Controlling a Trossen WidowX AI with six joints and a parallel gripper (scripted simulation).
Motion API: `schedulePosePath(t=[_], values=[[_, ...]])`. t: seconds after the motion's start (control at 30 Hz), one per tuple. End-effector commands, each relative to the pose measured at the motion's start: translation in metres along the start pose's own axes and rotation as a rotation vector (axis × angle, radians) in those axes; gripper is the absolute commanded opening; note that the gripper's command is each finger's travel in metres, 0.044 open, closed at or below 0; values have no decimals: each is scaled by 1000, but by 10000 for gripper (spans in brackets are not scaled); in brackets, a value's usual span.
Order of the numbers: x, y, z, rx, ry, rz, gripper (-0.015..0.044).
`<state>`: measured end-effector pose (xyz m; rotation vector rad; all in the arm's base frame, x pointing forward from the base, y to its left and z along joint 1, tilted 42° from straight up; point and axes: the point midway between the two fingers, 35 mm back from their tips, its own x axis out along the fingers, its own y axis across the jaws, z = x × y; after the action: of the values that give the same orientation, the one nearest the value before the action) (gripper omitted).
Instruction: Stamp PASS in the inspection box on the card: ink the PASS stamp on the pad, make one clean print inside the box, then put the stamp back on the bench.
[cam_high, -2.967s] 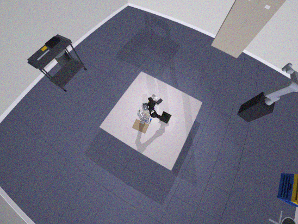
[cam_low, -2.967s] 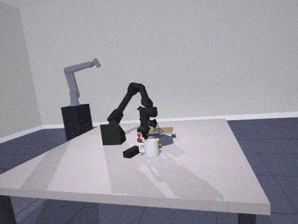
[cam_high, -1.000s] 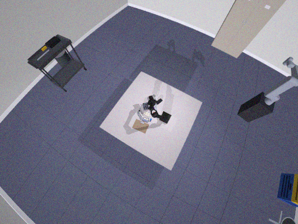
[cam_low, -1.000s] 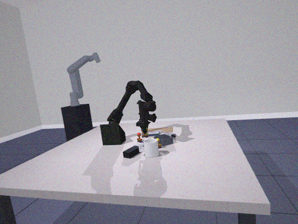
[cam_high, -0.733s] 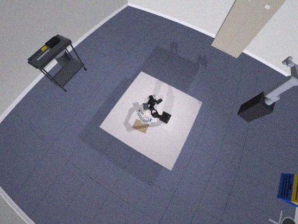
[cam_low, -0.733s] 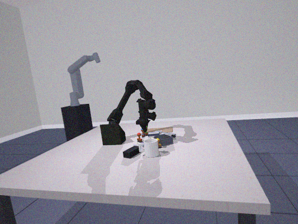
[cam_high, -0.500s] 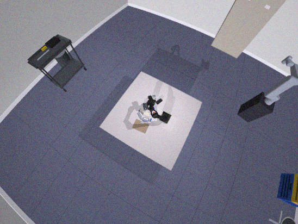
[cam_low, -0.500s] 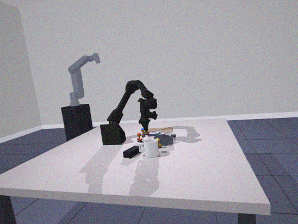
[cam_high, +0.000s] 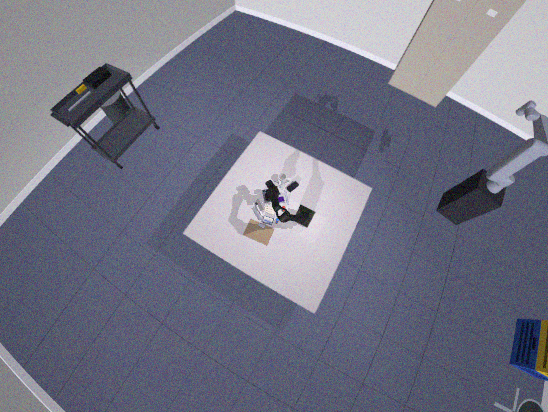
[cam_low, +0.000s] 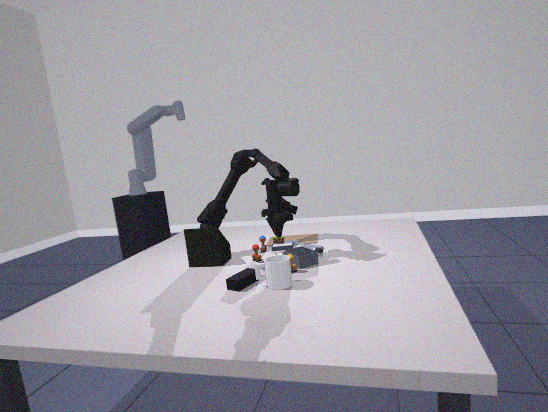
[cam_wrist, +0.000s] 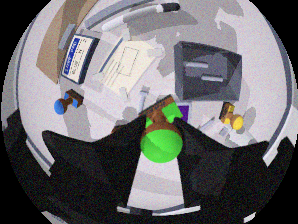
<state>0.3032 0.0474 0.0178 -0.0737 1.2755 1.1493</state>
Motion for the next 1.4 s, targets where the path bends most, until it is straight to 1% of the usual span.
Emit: schedulePosePath(t=[0.0,0.47,1.37], values=[[-3,12,15,-155,-9,-4,0],[-2,51,51,-611,-21,2,0],[12,51,52,-616,-23,1,0]])
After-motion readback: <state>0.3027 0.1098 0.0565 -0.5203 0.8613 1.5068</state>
